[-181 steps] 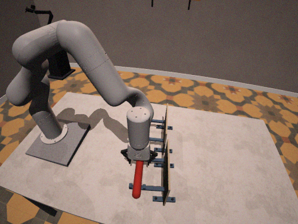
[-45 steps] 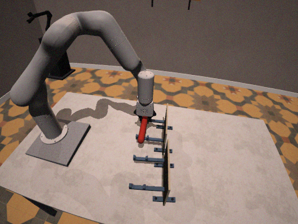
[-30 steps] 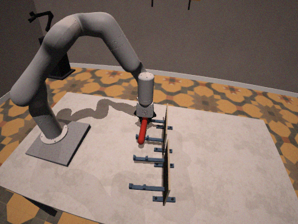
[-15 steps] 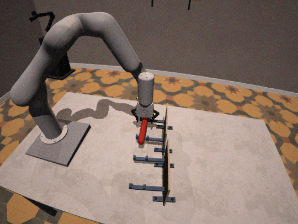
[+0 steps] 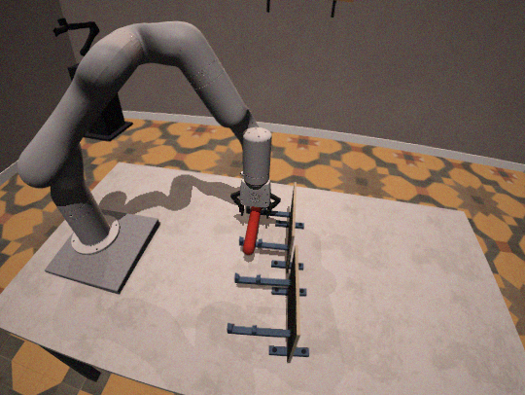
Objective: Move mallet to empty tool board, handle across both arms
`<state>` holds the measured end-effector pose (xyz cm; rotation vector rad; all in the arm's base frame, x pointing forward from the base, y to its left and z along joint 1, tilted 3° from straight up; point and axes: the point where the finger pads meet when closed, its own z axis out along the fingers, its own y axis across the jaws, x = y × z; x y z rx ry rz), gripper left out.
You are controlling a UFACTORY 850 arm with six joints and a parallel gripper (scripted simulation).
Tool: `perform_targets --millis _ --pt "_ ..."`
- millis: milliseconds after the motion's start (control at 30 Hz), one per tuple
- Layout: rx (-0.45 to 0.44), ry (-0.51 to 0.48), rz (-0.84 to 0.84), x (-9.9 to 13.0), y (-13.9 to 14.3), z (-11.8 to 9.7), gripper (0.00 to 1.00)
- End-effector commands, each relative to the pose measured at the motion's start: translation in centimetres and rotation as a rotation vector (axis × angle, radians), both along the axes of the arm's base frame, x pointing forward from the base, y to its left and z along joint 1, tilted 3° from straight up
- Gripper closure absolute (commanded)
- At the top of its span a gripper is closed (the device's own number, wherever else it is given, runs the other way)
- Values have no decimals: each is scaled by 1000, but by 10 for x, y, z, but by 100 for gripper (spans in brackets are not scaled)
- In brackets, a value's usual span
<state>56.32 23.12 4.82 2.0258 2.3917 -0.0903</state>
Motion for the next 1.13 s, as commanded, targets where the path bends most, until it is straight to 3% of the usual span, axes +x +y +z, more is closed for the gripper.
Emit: perform_targets --millis 0,200,300,533,667,1100 --pt "1 -2 0 1 0 1 0" --pt "1 -2 0 1 0 2 0" --pt "1 -2 0 1 2 40 0" --pt "1 -2 0 2 4 89 0" --pt "1 -2 0 2 5 100 0" --pt "1 -2 0 2 5 100 0"
